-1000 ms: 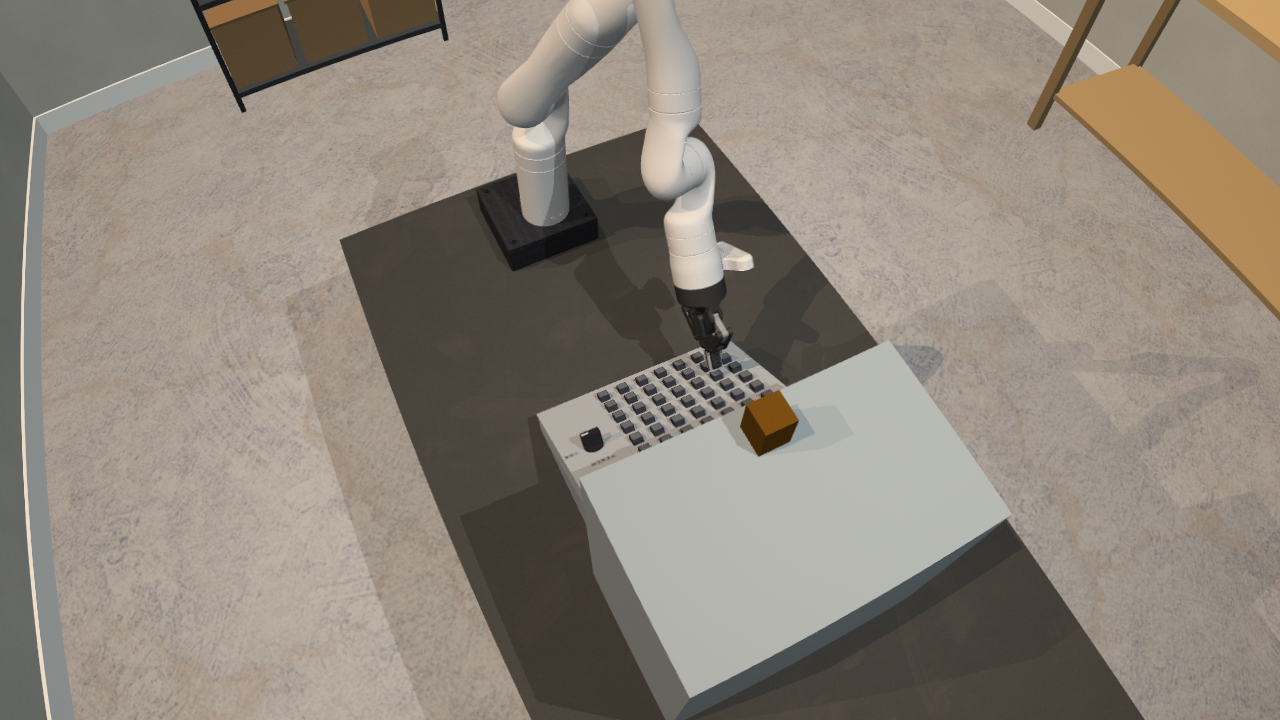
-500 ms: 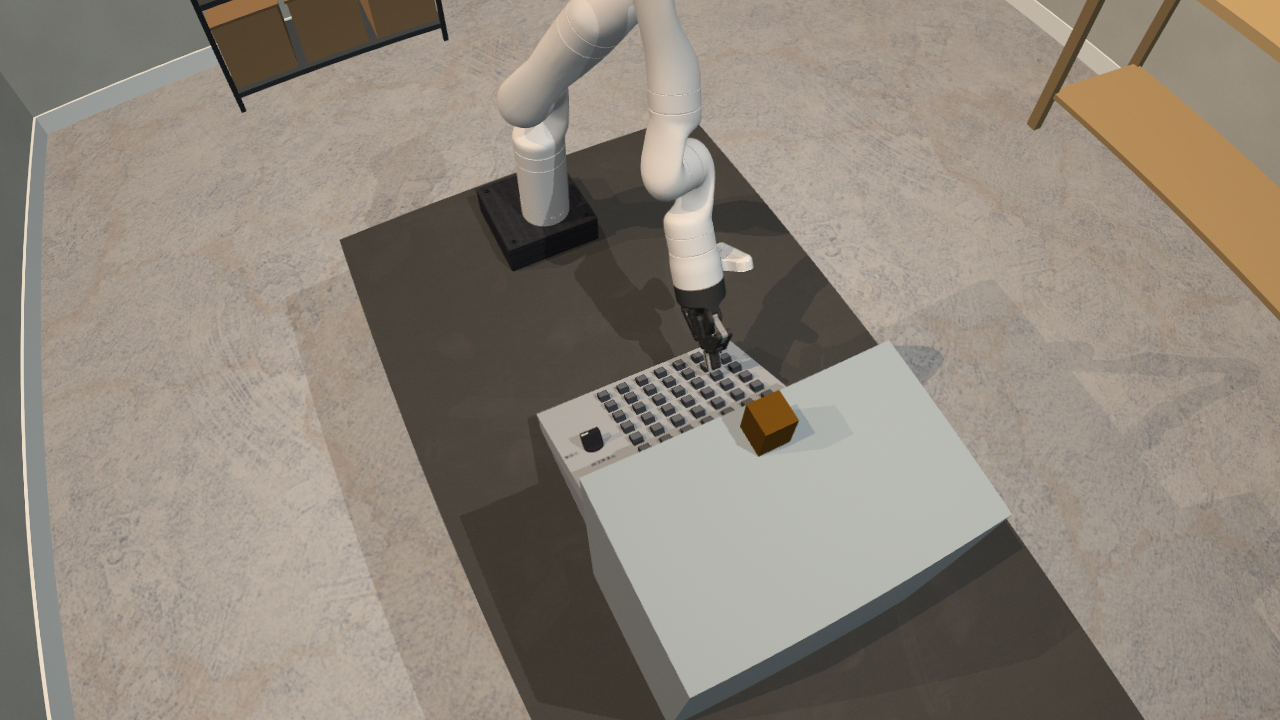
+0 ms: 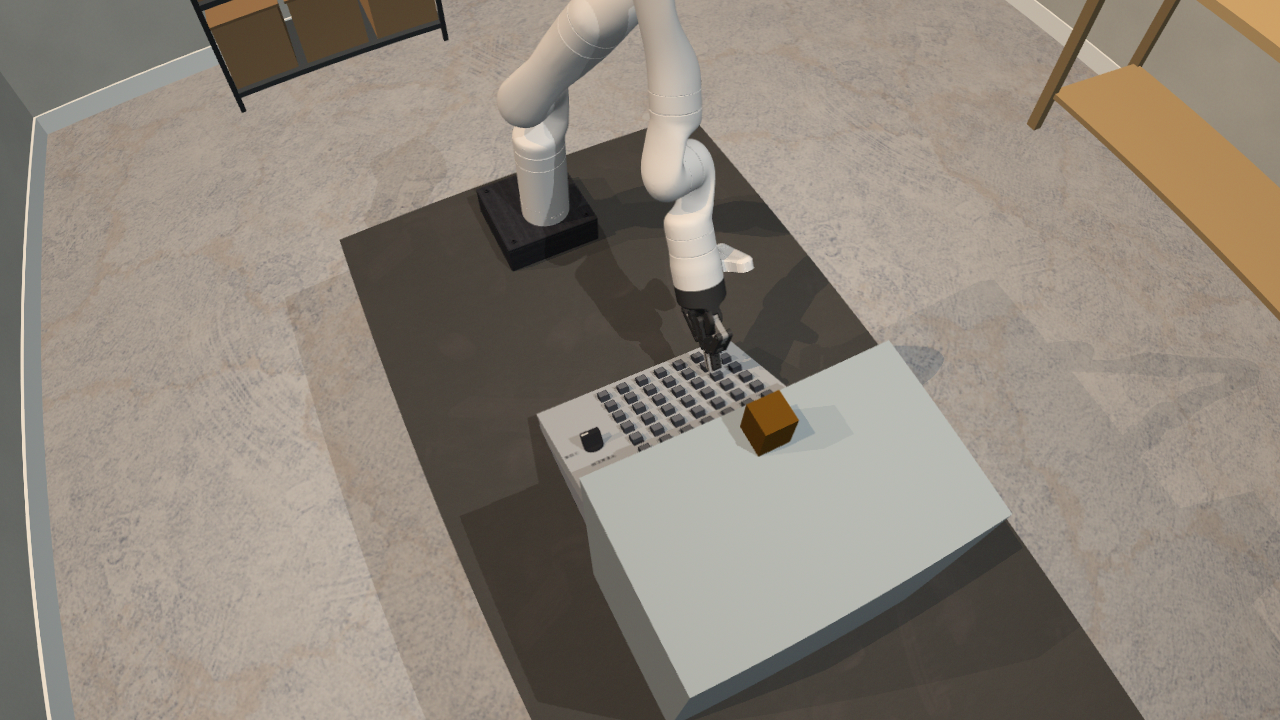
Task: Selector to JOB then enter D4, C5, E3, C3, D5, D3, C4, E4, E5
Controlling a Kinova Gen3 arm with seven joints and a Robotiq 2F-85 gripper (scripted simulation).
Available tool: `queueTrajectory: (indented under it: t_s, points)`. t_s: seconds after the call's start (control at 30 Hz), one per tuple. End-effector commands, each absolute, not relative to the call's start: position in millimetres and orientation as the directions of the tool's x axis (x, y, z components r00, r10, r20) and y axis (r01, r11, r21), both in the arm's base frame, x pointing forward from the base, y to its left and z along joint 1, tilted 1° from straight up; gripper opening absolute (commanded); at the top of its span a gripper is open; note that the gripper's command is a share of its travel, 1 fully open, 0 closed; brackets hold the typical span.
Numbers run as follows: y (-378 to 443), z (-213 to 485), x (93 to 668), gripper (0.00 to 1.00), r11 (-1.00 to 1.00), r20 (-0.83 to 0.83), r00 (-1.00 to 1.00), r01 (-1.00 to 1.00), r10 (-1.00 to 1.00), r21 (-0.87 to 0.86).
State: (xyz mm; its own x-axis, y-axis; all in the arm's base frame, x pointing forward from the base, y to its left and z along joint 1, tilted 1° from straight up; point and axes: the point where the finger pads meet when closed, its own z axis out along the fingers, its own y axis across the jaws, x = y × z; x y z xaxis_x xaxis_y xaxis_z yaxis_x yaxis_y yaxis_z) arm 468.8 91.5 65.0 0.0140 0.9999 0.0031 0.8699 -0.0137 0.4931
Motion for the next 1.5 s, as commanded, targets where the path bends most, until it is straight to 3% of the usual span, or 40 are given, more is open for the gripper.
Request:
queueTrajectory:
  t_s: [0.0,1.47]
  points:
    - [93.4,64.8,471.8,0.1,-0.026,0.013,0.022,0.867,1.0,0.498]
    - [93.4,57.2,476.1,0.1,-0.026,0.013,0.023,0.867,1.0,0.498]
